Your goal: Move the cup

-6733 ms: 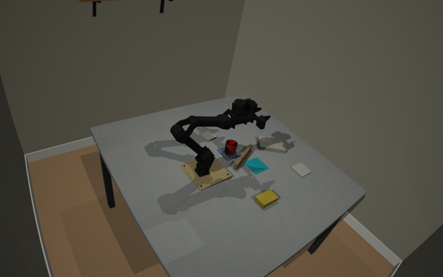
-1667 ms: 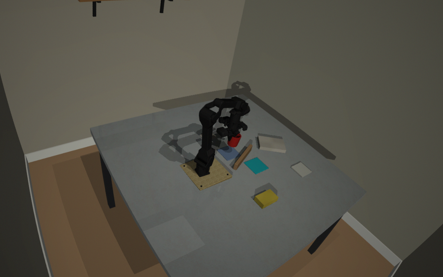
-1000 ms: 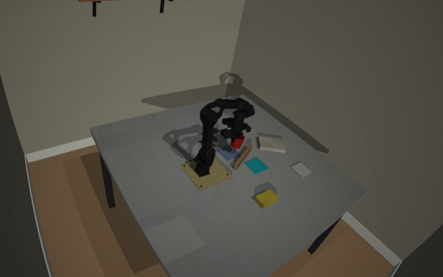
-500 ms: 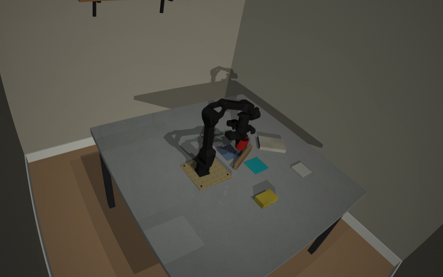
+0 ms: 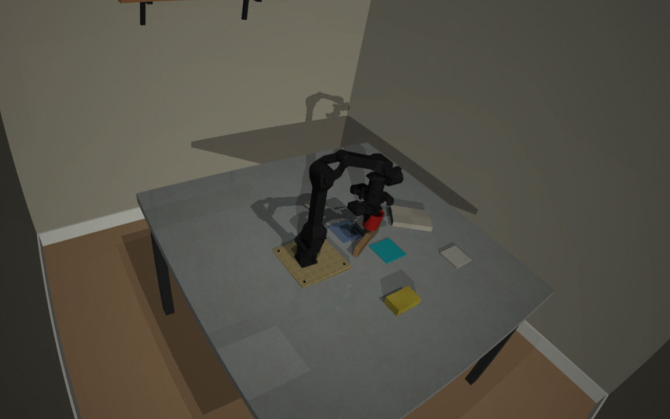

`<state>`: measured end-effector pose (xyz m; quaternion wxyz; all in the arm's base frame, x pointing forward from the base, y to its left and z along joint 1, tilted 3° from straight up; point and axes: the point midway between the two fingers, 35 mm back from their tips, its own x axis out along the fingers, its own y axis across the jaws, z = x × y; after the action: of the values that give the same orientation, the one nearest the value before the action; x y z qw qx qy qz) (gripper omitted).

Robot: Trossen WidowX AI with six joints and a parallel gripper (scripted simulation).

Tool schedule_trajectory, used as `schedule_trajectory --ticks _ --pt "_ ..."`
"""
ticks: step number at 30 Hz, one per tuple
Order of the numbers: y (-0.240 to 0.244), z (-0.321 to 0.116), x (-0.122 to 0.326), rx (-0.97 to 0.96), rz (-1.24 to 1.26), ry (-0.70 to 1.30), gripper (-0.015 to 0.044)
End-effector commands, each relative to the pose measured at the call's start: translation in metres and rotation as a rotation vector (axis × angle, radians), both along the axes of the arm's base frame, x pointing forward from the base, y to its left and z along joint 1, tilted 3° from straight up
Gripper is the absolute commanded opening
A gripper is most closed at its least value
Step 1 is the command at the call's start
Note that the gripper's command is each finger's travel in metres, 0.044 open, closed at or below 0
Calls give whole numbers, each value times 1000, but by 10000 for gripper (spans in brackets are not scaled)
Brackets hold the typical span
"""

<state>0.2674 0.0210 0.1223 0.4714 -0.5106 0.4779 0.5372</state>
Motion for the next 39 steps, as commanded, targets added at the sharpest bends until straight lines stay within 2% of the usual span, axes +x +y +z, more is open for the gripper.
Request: schedule_trajectory --ticks 1,39 --pt "-10 0 5 -7 5 2 0" --pt "-86 0 45 -13 5 0 0"
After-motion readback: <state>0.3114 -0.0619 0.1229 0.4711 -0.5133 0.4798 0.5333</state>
